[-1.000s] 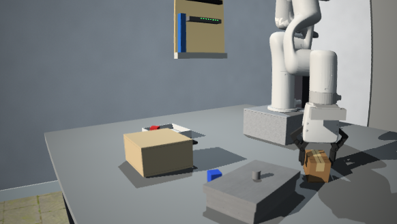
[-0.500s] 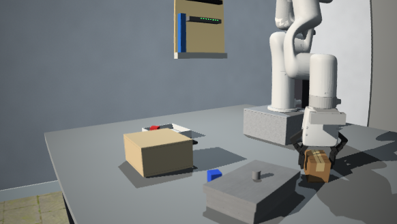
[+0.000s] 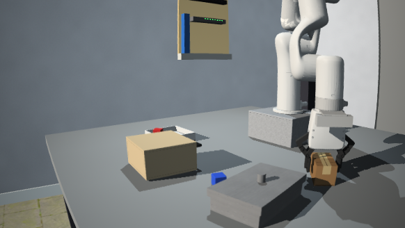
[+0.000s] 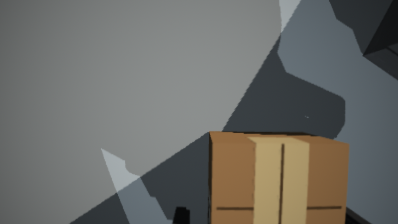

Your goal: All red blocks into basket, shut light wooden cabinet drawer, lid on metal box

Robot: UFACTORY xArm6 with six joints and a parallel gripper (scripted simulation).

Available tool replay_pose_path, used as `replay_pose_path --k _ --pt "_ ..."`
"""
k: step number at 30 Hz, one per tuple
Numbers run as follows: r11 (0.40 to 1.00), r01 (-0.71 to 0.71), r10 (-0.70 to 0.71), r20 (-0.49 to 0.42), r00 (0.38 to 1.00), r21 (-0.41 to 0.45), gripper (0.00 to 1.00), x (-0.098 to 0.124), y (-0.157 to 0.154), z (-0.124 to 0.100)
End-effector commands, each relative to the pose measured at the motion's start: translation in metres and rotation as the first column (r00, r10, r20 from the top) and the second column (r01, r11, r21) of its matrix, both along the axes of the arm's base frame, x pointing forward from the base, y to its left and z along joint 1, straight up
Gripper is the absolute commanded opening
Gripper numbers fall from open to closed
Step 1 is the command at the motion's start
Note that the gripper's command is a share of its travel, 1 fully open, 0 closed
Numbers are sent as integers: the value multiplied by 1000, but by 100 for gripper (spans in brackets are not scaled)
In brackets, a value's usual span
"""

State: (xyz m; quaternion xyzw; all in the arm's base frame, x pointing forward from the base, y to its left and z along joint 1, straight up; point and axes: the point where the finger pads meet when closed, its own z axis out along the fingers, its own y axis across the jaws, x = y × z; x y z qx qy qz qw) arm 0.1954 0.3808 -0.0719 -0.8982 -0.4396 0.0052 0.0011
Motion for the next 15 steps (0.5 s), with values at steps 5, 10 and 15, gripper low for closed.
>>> replay_pose_path --k 5,10,15 --pt "1000 0 0 2 1000 3 62 1 1 1" --pt "1000 0 0 2 1000 3 62 1 1 1" --pt "1000 0 0 2 1000 3 62 1 1 1"
